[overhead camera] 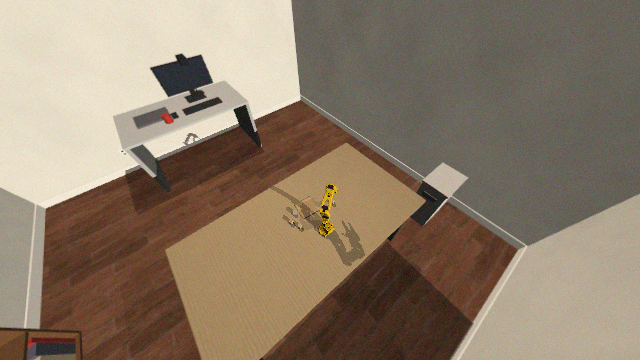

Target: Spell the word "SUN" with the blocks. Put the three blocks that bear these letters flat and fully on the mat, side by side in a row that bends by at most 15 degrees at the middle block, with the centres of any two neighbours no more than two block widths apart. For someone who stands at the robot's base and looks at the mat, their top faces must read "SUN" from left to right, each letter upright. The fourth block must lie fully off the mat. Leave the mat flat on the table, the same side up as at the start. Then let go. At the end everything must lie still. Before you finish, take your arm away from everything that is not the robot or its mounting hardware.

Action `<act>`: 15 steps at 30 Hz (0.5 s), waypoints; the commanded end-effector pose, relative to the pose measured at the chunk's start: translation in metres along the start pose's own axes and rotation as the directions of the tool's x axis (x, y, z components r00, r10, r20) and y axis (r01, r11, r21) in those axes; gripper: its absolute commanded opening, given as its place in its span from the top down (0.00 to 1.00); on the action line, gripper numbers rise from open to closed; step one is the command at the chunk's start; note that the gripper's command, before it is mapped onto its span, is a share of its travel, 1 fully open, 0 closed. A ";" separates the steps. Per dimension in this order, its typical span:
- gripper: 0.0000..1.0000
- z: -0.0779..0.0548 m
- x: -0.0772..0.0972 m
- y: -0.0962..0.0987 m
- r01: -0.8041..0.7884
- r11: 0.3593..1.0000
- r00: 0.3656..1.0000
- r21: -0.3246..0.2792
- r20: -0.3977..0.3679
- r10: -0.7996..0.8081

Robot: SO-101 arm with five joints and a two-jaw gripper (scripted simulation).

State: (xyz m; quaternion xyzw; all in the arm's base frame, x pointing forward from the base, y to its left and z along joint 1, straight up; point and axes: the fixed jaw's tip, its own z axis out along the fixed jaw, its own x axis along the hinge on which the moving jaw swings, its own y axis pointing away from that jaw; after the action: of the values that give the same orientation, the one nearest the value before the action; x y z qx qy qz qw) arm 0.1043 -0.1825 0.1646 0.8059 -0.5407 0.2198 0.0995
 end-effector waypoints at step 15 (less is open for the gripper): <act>0.68 -0.015 0.007 -0.001 -0.049 0.999 0.995 0.020 -0.091 0.050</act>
State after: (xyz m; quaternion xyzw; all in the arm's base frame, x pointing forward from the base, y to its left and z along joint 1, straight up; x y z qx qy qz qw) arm 0.1034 -0.1811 0.1692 0.7970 -0.5480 0.2325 0.1020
